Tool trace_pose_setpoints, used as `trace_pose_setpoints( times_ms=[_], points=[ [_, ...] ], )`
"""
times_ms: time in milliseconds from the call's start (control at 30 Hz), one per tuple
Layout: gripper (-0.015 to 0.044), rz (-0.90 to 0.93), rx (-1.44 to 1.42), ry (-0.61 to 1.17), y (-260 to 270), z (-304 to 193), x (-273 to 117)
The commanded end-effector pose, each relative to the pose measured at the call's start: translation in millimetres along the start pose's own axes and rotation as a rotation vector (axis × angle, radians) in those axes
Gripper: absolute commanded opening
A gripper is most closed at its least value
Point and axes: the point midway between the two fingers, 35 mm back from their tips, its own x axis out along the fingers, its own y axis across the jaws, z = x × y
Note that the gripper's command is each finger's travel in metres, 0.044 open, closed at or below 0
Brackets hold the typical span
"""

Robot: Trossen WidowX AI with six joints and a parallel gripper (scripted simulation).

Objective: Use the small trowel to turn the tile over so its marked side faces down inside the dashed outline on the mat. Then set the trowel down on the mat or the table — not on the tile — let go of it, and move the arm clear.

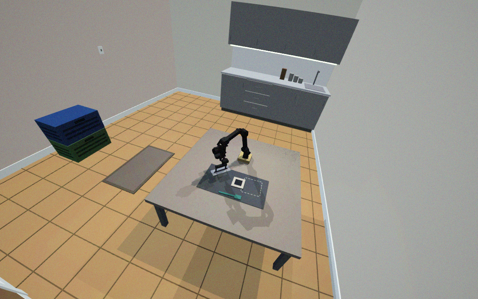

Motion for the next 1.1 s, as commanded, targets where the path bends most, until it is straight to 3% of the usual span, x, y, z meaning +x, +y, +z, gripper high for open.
trace_pose_setpoints(
  times_ms=[0, 1067],
  points=[
    [0.0270, -0.001, 0.001, 0.017, 0.0, -2.1, 1.0],
    [0.0270, 0.008, -1.085, 0.016, 0.2, -0.5, 1.0]
  ],
)
